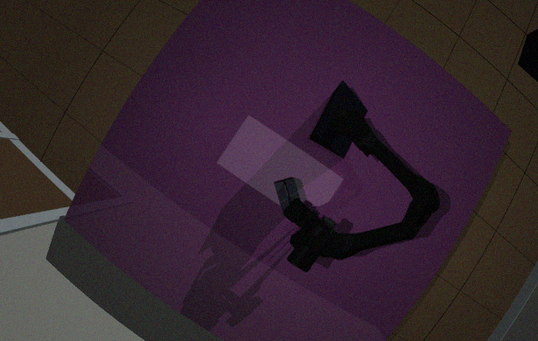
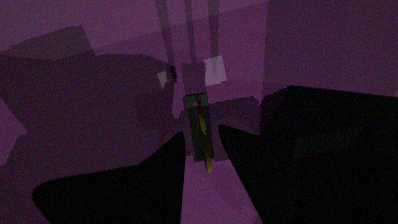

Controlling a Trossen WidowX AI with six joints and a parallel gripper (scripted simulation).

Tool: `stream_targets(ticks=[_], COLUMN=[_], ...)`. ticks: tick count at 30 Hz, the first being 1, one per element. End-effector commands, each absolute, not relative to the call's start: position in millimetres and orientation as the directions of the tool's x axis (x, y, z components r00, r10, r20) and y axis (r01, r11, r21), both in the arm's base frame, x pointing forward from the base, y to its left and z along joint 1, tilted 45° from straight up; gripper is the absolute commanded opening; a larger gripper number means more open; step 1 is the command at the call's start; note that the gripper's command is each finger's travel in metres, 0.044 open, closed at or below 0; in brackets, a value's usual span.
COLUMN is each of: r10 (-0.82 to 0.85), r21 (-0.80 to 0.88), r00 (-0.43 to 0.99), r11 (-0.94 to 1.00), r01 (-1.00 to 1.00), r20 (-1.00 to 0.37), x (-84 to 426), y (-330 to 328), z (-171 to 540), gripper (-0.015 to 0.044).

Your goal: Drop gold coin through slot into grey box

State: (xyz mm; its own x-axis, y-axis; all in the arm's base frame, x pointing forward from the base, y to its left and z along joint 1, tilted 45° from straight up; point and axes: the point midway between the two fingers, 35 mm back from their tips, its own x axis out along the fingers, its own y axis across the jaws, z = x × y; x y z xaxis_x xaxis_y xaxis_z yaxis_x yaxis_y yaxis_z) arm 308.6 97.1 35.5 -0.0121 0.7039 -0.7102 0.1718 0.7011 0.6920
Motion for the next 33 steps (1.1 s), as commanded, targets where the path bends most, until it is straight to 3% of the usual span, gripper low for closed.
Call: stream_targets(ticks=[1,5,33], r10=[0.707,0.707,0.701], r21=[0.694,0.694,0.689], r00=[-0.012,-0.012,-0.011], r11=[0.698,0.698,0.702], r01=[0.179,0.179,0.179], r20=[-0.708,-0.708,-0.713], x=[307.8,307.8,312.5], y=[99.1,99.1,69.2], z=[33.1,33.1,60.1], gripper=[0.0108,0.0003,0.0000])
